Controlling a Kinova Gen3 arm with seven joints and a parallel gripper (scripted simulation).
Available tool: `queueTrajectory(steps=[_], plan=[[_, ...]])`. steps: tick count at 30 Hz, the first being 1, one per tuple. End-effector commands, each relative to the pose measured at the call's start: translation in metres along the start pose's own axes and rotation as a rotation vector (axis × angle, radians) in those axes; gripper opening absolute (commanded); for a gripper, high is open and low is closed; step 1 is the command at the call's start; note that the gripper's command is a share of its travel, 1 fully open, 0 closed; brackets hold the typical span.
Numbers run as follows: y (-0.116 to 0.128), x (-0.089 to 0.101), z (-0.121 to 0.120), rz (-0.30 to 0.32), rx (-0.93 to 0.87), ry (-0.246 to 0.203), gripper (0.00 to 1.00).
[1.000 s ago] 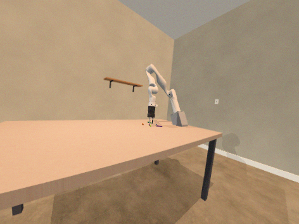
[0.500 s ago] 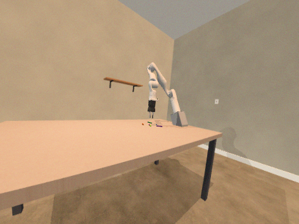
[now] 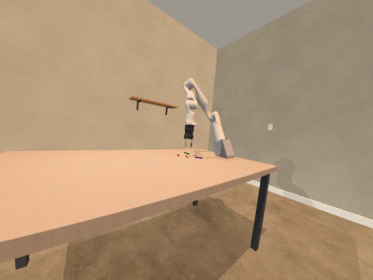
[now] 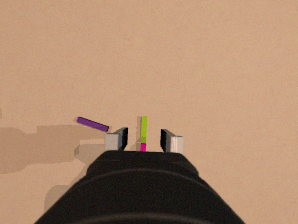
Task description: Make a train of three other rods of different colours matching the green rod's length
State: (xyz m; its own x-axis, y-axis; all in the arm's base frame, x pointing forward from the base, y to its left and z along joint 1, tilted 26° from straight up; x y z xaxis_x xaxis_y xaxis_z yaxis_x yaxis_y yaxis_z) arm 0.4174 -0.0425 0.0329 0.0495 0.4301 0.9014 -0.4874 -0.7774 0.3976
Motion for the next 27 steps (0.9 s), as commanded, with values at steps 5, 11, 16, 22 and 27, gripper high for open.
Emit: queueTrajectory(steps=[5, 11, 16, 22, 27], plan=[[0.0, 0.001, 0.0, 0.001, 0.0, 0.002, 1.0], [0.0, 0.001, 0.0, 0.001, 0.0, 0.002, 1.0], [0.0, 0.006, 0.0, 0.001, 0.0, 0.002, 1.0], [0.0, 0.029, 0.0, 0.001, 0.0, 0.002, 1.0], [0.0, 0.046, 0.0, 0.001, 0.0, 0.002, 1.0]])
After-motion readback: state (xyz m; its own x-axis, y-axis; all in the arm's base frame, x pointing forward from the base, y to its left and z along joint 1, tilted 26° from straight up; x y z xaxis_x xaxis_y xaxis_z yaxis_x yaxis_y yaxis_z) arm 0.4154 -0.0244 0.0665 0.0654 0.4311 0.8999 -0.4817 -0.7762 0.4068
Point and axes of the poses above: the point where the finger pads meet when closed, its own x axis back along the fingers, its own z axis across the jaws, y = z × x, the point moved 7 cm from there along x, back along the fingers, and after that the axes turned 4 degrees about x, right-handed, at the moved point
